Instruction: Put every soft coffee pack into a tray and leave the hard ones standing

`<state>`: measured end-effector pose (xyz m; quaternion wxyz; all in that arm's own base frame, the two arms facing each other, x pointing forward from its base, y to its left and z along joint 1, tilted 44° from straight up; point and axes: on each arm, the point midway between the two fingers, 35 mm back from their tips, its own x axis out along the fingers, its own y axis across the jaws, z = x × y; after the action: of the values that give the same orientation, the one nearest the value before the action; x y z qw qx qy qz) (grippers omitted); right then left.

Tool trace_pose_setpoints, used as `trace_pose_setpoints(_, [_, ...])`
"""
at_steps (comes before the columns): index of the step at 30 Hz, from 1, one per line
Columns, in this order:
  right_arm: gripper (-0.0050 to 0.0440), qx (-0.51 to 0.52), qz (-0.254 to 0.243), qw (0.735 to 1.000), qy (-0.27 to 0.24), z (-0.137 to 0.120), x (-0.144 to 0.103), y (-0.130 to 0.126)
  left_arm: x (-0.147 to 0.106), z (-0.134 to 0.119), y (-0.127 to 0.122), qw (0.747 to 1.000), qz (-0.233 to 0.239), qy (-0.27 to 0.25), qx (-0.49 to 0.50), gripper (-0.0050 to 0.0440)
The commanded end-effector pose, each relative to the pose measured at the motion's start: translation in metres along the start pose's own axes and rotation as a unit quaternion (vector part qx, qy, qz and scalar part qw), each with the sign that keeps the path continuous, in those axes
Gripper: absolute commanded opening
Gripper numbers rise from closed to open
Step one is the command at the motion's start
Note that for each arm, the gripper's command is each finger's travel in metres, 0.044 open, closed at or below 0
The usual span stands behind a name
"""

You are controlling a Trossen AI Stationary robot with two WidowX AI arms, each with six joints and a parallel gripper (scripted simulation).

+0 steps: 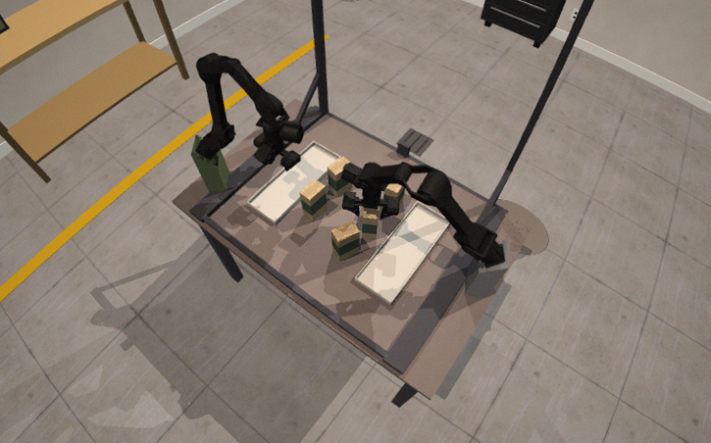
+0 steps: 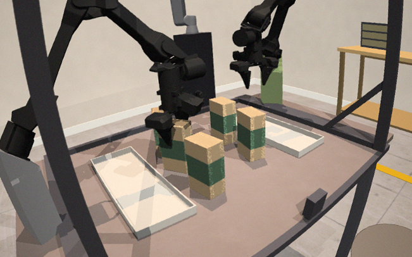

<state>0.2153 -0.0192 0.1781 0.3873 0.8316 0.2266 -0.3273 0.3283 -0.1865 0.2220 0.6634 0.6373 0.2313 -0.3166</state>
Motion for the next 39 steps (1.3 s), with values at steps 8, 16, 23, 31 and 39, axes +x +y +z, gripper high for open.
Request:
trace_pose_setpoints(8, [0.0377, -0.001, 0.008, 1.000, 0.001, -0.0016, -0.0036, 0.0023, 0.0053, 0.0003, 0.0009, 1.000, 0.001, -0.002, 0.001, 0.0372])
trace_pose_setpoints(16, [0.0377, -0.001, 0.008, 1.000, 0.001, -0.0016, -0.0036, 0.0023, 0.0053, 0.0003, 0.0009, 1.000, 0.001, -0.002, 0.001, 0.0372])
trace_pose_setpoints(23, [0.0377, -0.001, 0.008, 1.000, 0.001, -0.0016, -0.0036, 0.0023, 0.0053, 0.0003, 0.0009, 1.000, 0.001, -0.002, 0.001, 0.0122])
trace_pose_setpoints(31, [0.0377, -0.001, 0.008, 1.000, 0.001, -0.0016, -0.0036, 0.0023, 0.0053, 0.0003, 0.0009, 1.000, 0.001, -0.002, 0.001, 0.0122])
trace_pose_setpoints(39, [0.0377, -0.001, 0.008, 1.000, 0.001, -0.0016, -0.0036, 0.0023, 0.0053, 0.0003, 0.0009, 1.000, 0.001, -0.002, 0.001, 0.0122])
